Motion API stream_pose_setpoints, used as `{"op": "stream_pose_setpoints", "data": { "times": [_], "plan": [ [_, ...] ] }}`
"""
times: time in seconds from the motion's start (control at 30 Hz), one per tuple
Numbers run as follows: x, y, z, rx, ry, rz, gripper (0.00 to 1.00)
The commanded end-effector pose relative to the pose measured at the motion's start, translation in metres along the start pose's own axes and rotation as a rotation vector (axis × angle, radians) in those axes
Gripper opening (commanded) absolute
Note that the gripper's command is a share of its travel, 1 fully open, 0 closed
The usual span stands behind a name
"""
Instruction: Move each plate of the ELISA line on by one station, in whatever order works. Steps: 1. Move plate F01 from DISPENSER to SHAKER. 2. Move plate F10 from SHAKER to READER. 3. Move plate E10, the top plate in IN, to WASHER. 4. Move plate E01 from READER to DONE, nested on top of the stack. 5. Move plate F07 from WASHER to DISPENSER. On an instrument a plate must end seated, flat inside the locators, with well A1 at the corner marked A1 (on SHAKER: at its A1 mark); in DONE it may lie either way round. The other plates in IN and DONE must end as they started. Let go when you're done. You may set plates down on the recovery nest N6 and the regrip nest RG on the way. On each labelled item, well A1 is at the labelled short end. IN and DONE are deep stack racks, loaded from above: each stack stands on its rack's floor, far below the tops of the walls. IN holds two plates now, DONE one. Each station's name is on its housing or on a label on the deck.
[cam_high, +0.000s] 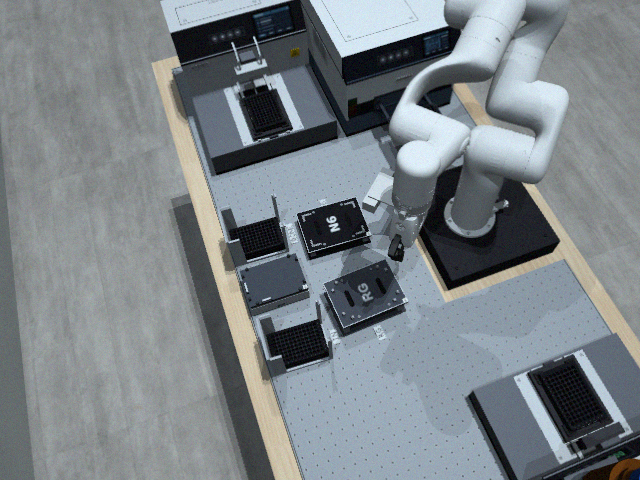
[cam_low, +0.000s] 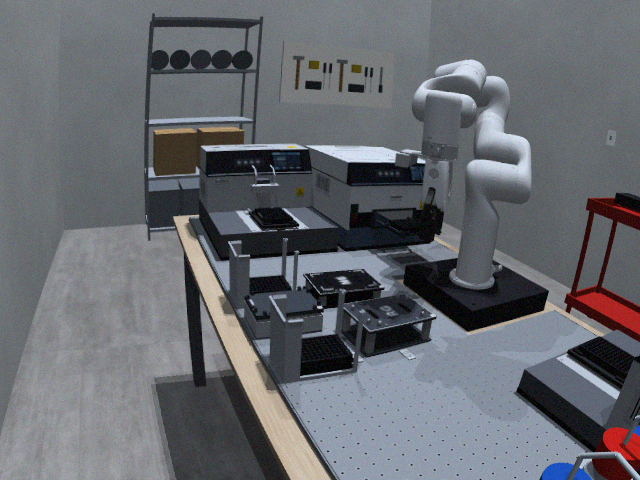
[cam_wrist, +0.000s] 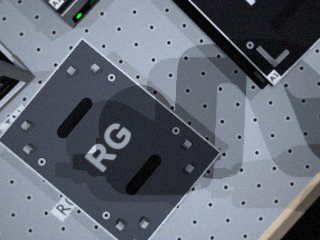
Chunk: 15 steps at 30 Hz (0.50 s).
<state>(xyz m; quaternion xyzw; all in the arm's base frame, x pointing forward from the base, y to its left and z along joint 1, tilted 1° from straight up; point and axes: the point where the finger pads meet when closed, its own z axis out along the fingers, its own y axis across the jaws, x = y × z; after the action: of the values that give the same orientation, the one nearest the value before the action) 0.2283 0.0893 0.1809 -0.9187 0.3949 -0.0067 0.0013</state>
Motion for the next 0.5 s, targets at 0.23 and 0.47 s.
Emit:
{"op": "stream_pose_setpoints", "data": {
  "times": [0.23, 0.47],
  "plan": [
    [-0.030, -0.017, -0.001, 0.003, 0.002, 0.041, 1.00],
    [-0.045, -0.024, -0.001, 0.003, 0.001, 0.094, 1.00]
  ]
}}
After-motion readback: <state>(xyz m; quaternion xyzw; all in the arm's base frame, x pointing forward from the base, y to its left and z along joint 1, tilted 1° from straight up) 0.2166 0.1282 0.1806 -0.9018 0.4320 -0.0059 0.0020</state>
